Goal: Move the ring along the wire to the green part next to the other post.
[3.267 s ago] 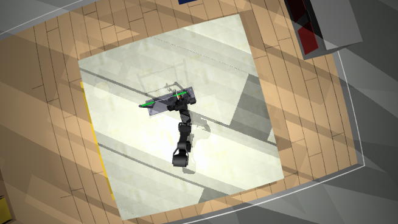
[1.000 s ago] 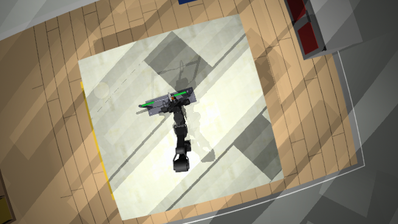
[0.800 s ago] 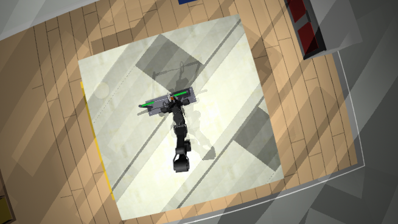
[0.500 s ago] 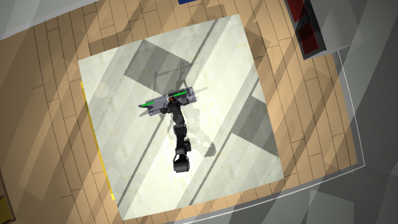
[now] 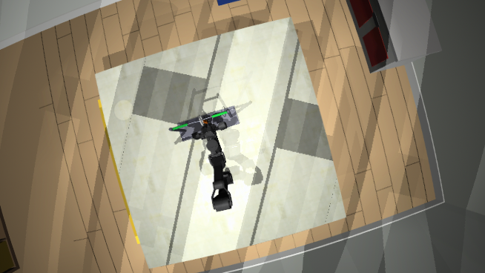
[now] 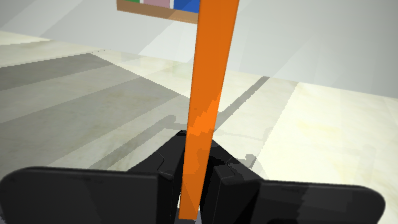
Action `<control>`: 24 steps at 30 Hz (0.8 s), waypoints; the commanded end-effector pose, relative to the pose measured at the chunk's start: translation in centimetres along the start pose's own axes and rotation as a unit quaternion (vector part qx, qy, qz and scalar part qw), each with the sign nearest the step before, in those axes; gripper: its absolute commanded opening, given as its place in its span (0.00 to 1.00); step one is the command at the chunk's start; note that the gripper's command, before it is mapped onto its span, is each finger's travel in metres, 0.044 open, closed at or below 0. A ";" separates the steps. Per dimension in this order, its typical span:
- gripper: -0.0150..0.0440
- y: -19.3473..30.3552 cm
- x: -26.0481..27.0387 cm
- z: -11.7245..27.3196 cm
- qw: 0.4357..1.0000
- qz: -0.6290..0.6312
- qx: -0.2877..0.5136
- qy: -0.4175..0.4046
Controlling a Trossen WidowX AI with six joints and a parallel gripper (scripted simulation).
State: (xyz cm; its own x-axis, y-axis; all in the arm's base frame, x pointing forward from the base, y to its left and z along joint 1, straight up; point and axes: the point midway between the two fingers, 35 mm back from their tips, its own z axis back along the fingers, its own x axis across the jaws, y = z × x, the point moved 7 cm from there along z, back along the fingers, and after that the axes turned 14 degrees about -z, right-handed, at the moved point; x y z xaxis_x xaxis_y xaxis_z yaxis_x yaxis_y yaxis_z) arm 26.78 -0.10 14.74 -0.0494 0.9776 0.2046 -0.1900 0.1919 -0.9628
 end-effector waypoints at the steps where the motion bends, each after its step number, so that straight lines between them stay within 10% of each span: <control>1: 0.00 0.0 0.5 0.2 1.000 -0.009 -0.001 0.008; 24: 0.00 0.2 4.5 0.7 0.996 -0.056 0.028 0.055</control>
State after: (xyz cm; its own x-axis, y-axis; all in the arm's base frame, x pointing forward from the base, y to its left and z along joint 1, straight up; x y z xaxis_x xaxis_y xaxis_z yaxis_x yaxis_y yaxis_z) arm 25.70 3.91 15.41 0.0766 0.9569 0.2801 -0.2488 0.2903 -0.9240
